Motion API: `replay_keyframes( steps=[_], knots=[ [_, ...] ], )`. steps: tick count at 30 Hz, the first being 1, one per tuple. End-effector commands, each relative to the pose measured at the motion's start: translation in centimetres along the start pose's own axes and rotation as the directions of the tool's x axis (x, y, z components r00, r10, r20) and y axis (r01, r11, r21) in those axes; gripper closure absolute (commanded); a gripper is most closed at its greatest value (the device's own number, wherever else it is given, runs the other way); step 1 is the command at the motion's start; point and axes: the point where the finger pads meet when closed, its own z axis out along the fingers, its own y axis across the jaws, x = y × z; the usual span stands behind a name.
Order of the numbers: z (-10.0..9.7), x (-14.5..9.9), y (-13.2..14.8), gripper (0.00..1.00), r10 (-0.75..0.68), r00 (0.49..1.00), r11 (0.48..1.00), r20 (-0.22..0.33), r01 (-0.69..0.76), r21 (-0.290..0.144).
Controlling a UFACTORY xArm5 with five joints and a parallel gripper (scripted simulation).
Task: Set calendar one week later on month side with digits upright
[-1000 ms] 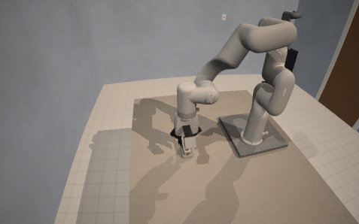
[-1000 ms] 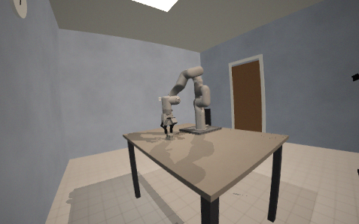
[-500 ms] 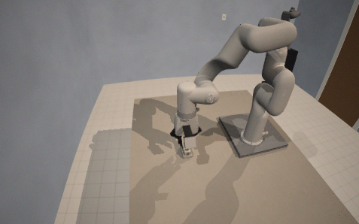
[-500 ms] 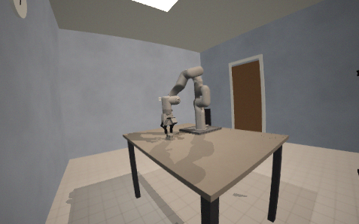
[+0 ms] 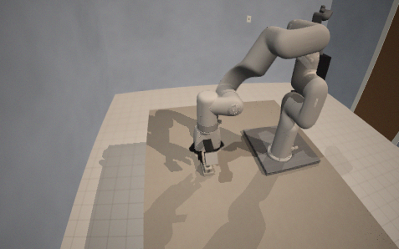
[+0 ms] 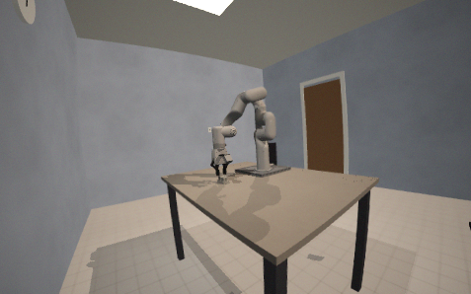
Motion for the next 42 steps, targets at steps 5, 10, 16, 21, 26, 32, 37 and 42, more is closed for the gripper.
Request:
replay_keyframes(
  steps=[5,10,16,21,26,32,37,42],
  knots=[
    [-0.1,-0.01,0.12,0.53,0.0,1.0,1.0,0.0,0.0,-0.003],
    [-0.1,-0.01,0.12,0.53,0.0,1.0,1.0,0.0,0.0,-0.003],
    [-0.1,-0.01,0.12,0.53,0.0,1.0,1.0,0.0,0.0,-0.003],
    [-0.1,-0.01,0.12,0.53,0.0,1.0,1.0,0.0,0.0,-0.003],
    [-0.1,-0.01,0.12,0.53,0.0,1.0,1.0,0.0,0.0,-0.003],
    [-0.05,-0.01,0.12,0.53,0.0,1.0,1.0,0.0,0.0,-0.003],
    [0.33,-0.01,0.11,0.53,0.0,1.0,1.0,0.0,0.0,-0.003],
    [0.73,-0.01,0.1,0.53,0.0,1.0,1.0,0.0,0.0,-0.003]
  ],
)
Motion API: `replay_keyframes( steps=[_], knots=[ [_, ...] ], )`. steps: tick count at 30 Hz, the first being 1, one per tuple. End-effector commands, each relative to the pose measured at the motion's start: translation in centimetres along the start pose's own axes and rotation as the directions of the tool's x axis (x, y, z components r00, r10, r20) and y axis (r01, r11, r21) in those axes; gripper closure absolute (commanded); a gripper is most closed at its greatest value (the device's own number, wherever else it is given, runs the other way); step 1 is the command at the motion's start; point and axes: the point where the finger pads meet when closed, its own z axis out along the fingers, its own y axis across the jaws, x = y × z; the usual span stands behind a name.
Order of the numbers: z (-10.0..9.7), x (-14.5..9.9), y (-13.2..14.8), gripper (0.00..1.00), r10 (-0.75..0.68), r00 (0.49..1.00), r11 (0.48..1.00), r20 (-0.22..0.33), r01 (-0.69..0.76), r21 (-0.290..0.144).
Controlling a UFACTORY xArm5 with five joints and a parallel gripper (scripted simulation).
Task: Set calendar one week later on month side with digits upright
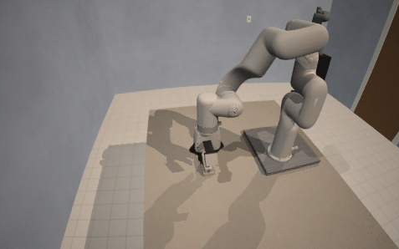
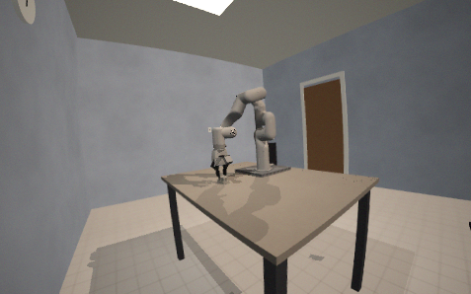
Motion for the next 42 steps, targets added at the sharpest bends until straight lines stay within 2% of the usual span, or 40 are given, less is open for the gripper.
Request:
replay_keyframes(
  steps=[1,14,42],
  knots=[
    [0.3,0.0,0.2,0.53,0.0,1.0,1.0,0.0,0.0,-0.004],
    [1.9,0.0,0.2,0.53,0.0,1.0,1.0,0.0,0.0,-0.004],
    [1.9,0.0,0.2,0.53,0.0,1.0,1.0,0.0,0.0,-0.004]
  ],
)
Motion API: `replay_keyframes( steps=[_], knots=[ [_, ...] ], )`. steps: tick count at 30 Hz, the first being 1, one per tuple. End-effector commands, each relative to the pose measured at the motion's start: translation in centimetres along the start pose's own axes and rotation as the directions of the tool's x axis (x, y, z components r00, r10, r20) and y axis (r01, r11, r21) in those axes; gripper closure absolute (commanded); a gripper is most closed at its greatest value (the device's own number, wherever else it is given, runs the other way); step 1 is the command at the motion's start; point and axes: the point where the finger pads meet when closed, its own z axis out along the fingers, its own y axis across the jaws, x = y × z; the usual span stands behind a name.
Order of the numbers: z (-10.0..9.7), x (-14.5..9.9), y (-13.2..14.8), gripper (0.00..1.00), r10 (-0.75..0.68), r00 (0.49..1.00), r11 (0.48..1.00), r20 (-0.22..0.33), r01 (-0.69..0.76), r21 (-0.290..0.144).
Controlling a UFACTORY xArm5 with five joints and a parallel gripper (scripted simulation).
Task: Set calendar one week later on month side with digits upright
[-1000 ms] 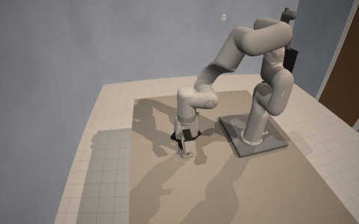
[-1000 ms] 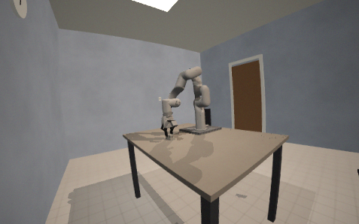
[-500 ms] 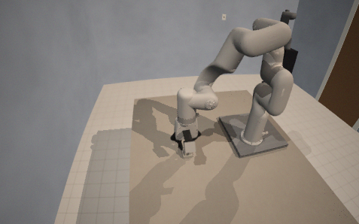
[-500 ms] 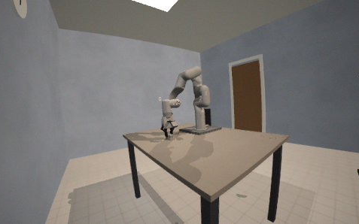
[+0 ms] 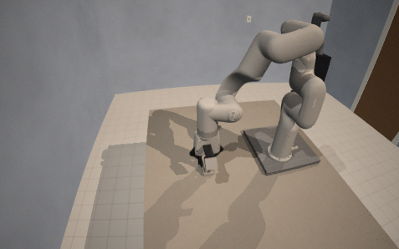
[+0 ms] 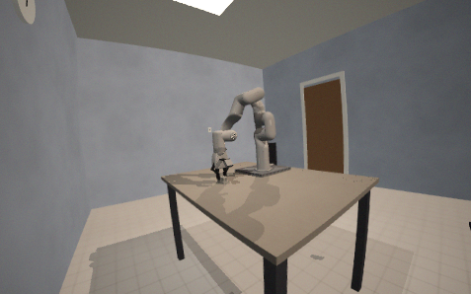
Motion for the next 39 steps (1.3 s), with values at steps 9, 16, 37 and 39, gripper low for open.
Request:
replay_keyframes(
  steps=[9,16,37,39],
  knots=[
    [-0.09,-0.01,0.12,0.53,0.0,1.0,1.0,0.0,0.0,-0.003],
    [-0.09,-0.01,0.12,0.73,0.0,1.0,1.0,0.0,0.0,-0.003],
    [-0.09,-0.01,0.12,0.73,0.0,1.0,1.0,0.0,0.0,-0.003],
    [-0.09,-0.01,0.12,0.73,0.0,1.0,1.0,0.0,0.0,-0.003]
  ],
)
